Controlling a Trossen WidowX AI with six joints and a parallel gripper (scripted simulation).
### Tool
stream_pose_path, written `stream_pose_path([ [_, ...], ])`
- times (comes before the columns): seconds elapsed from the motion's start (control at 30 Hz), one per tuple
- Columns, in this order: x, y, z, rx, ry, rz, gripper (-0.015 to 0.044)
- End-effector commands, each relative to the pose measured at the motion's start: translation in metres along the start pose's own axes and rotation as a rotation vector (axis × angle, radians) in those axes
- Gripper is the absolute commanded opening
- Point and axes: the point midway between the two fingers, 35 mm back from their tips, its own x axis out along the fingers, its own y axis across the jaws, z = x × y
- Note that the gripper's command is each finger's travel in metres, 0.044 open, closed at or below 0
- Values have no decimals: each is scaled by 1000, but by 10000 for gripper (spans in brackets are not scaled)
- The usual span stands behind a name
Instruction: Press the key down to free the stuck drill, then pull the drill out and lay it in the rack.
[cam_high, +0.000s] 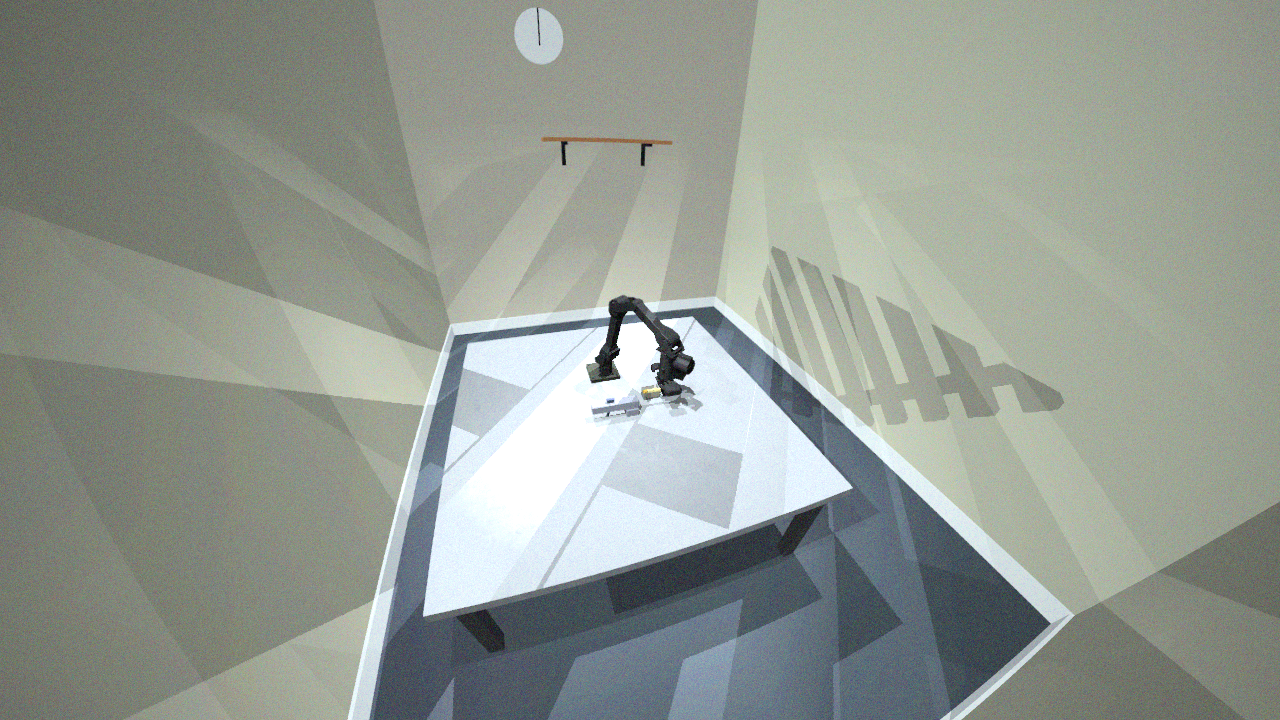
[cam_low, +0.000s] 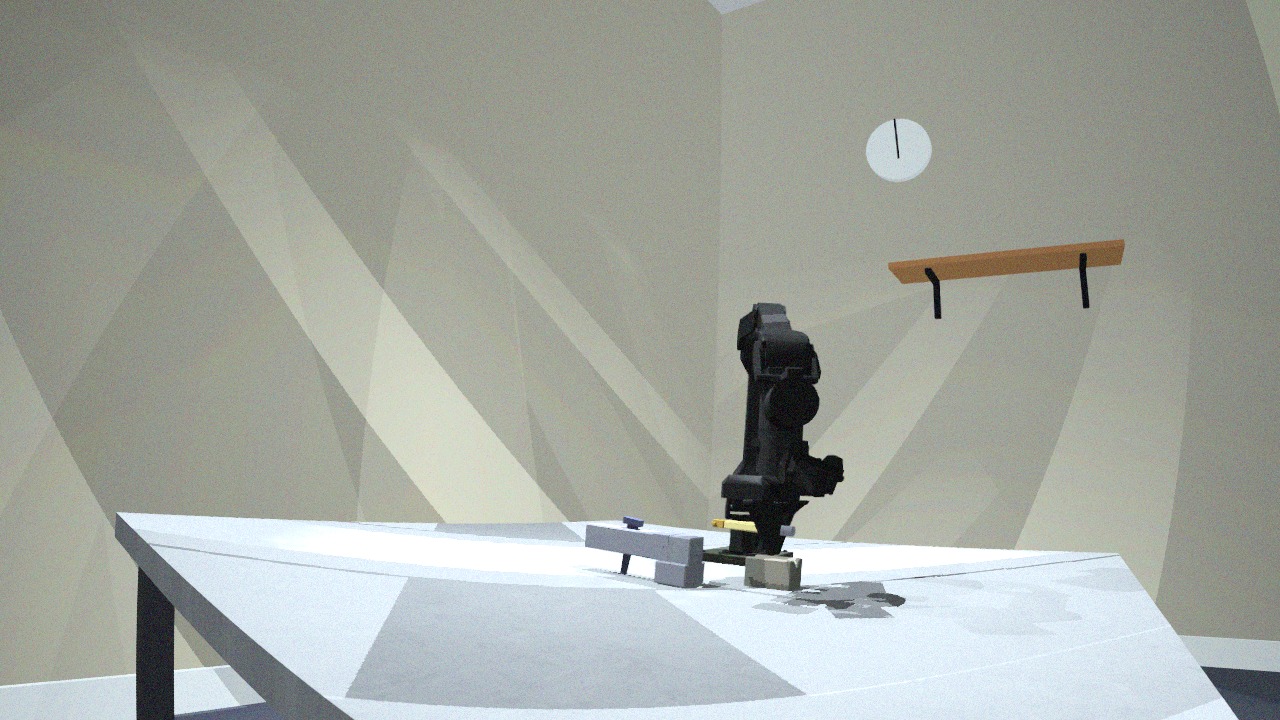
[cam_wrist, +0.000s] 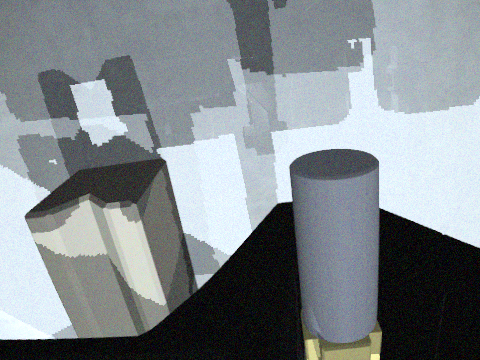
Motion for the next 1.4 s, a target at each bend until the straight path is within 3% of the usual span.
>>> stream_pose_path([
  [0.0, -3, -1, 1, -4, -5, -3, 0],
  [1.37, -1, 74, 19, -4, -7, 4, 0],
])
